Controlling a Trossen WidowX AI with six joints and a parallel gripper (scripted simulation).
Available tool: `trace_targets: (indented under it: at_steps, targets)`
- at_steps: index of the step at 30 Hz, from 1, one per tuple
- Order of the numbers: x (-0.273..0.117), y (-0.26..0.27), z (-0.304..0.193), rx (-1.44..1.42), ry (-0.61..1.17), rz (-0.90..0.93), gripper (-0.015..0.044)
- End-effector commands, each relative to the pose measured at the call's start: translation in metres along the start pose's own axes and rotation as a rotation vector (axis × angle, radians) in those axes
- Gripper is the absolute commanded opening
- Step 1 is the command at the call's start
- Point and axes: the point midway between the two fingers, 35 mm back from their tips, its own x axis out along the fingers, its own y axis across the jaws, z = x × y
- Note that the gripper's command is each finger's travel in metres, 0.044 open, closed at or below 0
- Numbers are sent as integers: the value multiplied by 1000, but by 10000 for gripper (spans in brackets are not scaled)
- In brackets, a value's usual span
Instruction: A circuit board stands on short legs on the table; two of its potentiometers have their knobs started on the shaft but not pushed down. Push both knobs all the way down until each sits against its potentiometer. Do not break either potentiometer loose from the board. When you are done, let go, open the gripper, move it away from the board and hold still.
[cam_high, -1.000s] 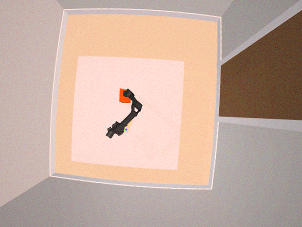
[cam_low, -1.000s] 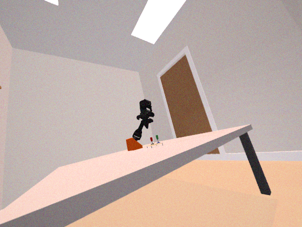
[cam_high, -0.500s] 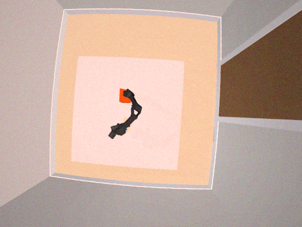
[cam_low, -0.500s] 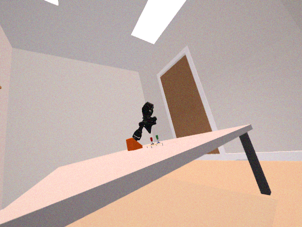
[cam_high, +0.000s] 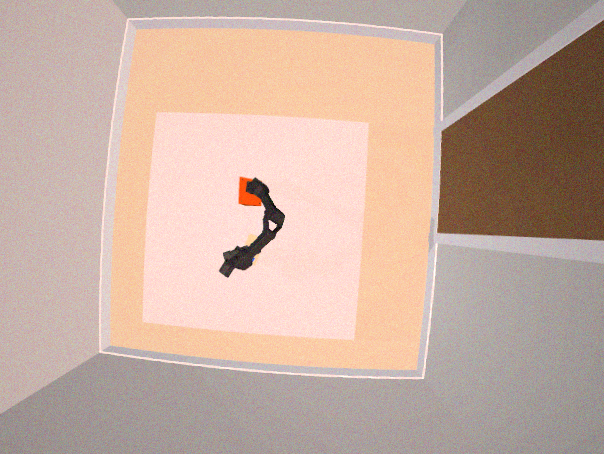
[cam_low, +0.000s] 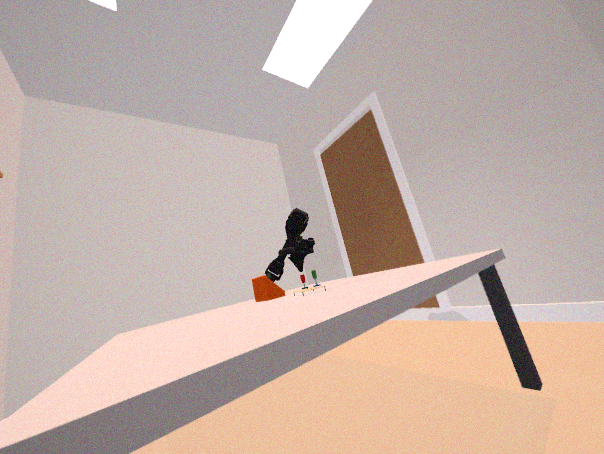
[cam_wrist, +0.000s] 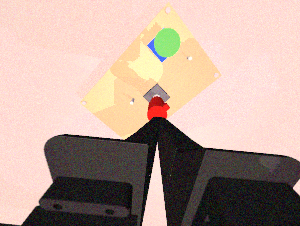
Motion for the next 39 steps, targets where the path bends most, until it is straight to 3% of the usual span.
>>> trace_targets:
  at_steps: [1,39]
  targets:
    - [6,1,0,4,-3,2,0]
    - [13,1,0,4,-3,3,0]
